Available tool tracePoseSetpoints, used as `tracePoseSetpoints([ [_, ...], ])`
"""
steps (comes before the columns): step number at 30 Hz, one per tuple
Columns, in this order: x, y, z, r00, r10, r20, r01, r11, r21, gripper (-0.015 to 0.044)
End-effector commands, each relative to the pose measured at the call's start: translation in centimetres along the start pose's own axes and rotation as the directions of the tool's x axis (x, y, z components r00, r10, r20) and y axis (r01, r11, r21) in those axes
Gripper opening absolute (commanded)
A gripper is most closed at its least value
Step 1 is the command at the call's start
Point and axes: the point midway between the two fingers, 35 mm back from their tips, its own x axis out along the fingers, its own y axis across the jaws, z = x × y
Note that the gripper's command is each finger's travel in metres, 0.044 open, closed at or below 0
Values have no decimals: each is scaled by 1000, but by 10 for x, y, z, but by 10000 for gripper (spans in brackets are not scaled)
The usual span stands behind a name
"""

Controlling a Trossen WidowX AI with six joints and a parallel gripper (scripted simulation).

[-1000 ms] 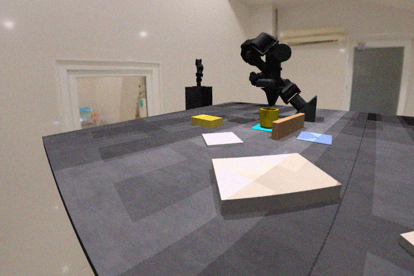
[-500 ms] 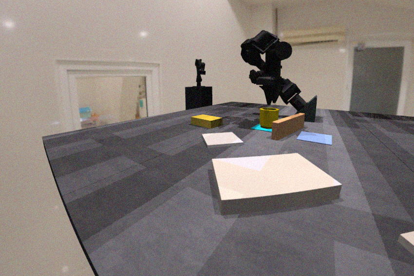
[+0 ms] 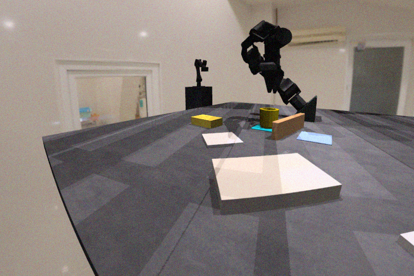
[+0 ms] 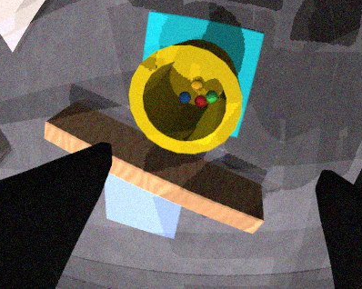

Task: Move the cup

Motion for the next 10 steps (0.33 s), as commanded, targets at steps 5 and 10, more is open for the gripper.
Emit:
tracePoseSetpoints([
  [5, -22, 1, 0, 999, 40, -32, -41, 998, -38, 440],
  [10, -18, 1, 0, 999, 34, -22, -35, 999, -30, 440],
])
